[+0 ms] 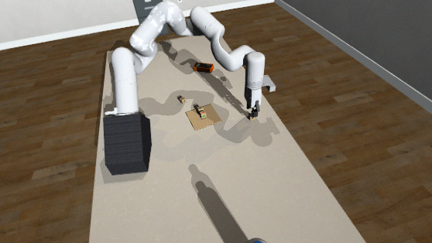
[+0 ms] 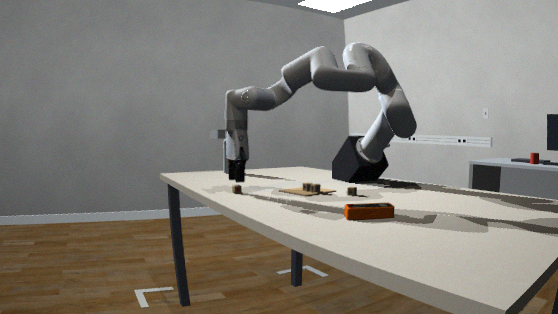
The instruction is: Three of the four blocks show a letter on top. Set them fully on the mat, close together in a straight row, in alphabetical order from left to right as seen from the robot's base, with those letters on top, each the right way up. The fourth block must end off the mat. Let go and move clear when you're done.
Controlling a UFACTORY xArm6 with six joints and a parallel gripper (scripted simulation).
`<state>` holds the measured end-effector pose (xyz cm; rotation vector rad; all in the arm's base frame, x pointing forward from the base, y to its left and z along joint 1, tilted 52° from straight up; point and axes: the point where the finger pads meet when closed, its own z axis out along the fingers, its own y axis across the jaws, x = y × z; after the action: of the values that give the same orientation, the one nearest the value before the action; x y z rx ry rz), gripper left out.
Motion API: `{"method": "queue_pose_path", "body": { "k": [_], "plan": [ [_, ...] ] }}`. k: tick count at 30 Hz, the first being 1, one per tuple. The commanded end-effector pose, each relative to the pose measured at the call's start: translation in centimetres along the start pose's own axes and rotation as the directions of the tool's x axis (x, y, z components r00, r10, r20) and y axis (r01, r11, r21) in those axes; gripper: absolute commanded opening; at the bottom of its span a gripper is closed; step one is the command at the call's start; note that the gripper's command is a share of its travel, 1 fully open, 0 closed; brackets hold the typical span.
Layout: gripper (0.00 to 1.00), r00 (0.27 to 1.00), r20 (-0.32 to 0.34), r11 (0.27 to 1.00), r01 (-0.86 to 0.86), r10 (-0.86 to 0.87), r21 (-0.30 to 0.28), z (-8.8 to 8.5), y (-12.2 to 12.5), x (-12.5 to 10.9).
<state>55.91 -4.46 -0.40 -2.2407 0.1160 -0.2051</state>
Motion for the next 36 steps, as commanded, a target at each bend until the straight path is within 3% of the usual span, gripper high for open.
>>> {"method": "queue_pose_path", "body": {
  "k": [1,36],
  "plan": [
    [0.64,1.000,-0.004,1.000,0.001,-0.001,-0.002,0.1,0.0,0.2],
    [0.64,1.000,-0.004,1.000,0.001,-0.001,-0.002,1.2,0.0,0.2]
  ]
}}
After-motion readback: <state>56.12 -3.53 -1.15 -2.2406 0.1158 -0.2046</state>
